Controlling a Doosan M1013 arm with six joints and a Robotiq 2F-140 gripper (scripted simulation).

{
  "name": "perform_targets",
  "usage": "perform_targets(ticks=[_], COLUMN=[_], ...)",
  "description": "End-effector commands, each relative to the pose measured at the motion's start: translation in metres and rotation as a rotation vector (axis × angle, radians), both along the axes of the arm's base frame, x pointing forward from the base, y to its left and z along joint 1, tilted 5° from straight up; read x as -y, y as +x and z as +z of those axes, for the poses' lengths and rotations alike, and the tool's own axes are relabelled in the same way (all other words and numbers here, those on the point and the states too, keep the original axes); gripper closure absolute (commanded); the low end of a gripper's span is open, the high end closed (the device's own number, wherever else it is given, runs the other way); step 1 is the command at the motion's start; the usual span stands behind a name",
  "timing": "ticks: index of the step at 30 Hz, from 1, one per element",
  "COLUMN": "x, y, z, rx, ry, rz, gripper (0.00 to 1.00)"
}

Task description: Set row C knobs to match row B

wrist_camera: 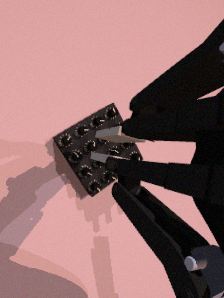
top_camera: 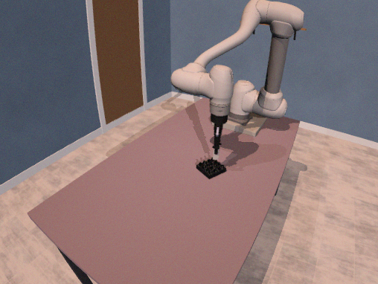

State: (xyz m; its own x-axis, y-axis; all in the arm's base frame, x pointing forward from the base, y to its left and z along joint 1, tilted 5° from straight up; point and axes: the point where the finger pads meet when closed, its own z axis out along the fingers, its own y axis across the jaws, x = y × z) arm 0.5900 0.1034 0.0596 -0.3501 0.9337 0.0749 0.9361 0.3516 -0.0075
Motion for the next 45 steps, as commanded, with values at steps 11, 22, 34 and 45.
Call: perform_targets(ticks=[11,22,34,45], x=[0.0005,0.0008,0.0008,0.0008], y=[0.0002,0.0003,0.0003,0.0003], z=[0.0060,0.0099,0.0099,0.0099], rx=[0.035,0.059,0.059,0.059], ry=[0.028,0.038,0.039,0.039], rz=[0.498,0.815,0.821,0.821], gripper=[0.88,0.88,0.88,0.88])
